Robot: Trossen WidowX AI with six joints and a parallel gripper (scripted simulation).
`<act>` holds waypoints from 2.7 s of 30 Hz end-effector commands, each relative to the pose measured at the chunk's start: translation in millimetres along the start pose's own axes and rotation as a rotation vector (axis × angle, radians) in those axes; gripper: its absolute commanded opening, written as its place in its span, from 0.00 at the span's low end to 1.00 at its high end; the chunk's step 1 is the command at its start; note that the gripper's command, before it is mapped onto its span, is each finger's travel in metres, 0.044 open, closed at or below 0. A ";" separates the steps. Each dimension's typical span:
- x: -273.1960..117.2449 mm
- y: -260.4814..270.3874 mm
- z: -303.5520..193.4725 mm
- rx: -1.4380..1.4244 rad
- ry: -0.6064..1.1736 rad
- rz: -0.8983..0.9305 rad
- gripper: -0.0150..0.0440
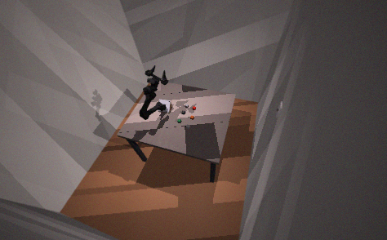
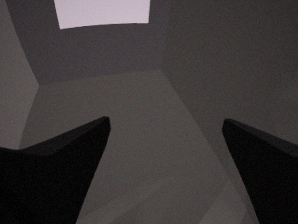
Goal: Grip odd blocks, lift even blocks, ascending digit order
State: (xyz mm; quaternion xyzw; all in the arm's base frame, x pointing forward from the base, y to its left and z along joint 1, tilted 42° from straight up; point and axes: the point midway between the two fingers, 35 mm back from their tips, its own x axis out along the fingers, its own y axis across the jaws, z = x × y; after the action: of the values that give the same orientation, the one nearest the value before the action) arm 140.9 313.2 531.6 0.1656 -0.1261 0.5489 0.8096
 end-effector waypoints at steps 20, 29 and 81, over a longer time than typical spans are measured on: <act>-165.7 -238.5 -219.8 0.056 1.025 -1.111 0.93; -300.2 -259.8 -229.6 0.062 1.471 -1.548 0.93; -334.6 -223.4 -323.7 0.056 1.845 -1.798 0.93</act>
State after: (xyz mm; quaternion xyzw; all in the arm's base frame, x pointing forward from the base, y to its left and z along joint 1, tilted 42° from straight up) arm 235.4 79.8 83.1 -0.2345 0.6443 -0.2701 0.6760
